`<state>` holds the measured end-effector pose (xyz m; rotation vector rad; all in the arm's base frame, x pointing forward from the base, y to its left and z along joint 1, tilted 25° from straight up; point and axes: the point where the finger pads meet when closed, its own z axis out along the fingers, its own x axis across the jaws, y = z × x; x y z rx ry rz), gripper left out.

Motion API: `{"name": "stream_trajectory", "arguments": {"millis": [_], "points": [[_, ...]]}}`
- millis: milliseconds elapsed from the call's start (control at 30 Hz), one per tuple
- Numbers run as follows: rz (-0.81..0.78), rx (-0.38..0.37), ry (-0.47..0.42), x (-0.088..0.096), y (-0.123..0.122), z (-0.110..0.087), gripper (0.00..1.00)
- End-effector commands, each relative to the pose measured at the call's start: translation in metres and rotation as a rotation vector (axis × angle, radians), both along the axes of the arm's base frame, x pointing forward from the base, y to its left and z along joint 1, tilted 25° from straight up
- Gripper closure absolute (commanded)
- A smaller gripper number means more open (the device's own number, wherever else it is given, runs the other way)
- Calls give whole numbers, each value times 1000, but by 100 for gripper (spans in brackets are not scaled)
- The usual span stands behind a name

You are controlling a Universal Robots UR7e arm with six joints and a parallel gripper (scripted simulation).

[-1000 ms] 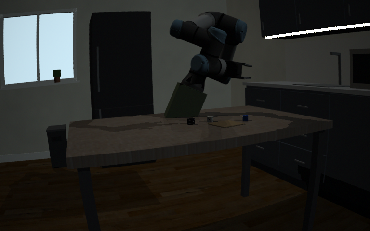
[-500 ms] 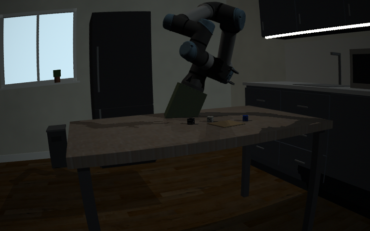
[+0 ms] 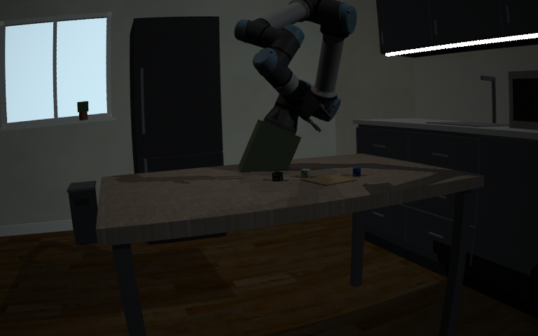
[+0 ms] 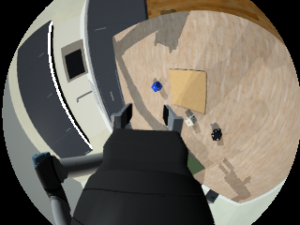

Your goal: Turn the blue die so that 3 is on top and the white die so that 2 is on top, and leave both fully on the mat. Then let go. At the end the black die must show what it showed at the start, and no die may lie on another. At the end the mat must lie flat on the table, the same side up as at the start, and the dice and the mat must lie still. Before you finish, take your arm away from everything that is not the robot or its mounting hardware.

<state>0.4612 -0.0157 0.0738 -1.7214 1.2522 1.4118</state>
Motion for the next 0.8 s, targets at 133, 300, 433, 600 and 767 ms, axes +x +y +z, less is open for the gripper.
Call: {"name": "stream_trajectory", "arguments": {"millis": [133,300,433,600,767], "points": [[-121,-236,32,-29,-22,-34,0],[-162,-299,43,-38,-28,-43,0],[-225,-385,60,-49,-35,-54,0],[-290,-465,76,-60,-42,-64,0],[-379,-562,97,-74,-51,-76,0]]}}
